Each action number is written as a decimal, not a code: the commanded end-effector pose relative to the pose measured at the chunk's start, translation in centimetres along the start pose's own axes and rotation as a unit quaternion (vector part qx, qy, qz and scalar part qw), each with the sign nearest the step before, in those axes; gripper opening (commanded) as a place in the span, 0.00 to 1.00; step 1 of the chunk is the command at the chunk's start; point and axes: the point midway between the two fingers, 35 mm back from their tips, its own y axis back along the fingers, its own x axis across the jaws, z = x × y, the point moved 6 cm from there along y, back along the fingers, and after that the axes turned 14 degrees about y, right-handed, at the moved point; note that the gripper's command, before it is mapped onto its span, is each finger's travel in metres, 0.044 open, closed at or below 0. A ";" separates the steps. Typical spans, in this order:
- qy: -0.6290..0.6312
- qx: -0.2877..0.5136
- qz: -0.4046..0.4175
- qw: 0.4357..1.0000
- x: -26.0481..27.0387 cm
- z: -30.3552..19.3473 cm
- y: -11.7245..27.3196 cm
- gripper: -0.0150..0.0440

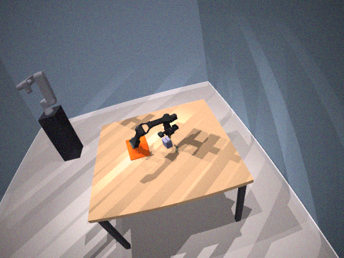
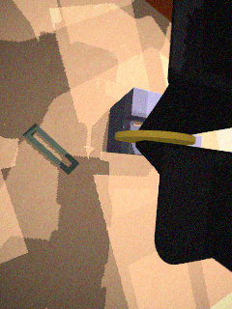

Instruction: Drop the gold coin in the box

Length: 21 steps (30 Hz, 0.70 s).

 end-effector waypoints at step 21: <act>0.000 0.000 -0.001 1.000 -0.8 -4.8 -0.2 0.25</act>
